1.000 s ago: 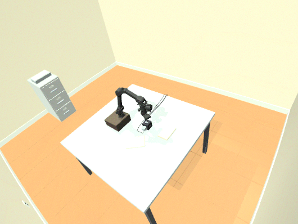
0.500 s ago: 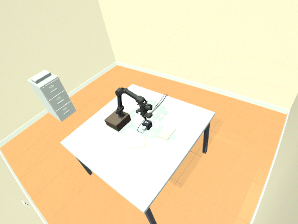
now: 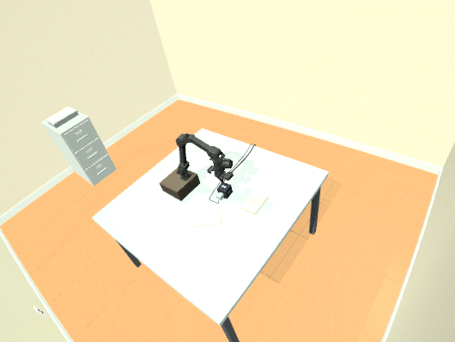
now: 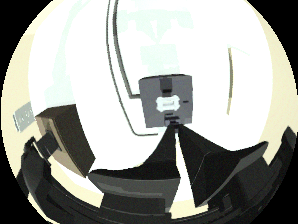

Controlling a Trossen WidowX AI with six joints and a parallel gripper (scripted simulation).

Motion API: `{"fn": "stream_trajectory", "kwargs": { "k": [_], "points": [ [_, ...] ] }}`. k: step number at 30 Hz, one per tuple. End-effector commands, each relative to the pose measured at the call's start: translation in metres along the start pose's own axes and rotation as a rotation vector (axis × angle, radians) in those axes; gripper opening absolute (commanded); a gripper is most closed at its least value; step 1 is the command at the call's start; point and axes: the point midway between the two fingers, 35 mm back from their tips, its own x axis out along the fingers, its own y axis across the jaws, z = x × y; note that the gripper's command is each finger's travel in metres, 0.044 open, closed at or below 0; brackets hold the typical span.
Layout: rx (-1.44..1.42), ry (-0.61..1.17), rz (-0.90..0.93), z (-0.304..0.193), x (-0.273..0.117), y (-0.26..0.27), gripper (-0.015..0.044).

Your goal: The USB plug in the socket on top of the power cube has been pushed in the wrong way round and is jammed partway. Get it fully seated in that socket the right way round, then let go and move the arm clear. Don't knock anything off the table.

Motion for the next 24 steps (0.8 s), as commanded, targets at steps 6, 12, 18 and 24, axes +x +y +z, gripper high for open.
{"fn": "stream_trajectory", "kwargs": {
  "k": [6,12,18,24],
  "points": [
    [-0.002,-0.005,0.0,0.0004,0.0009,0.0,0.0],
    [-0.004,-0.009,0.0,0.0007,0.0016,0.0,0.0],
    [-0.005,-0.012,0.0,0.001,0.0023,0.0,0.0],
    [-0.007,-0.016,0.0,0.0013,0.0031,0.0,0.0]
  ]
}}
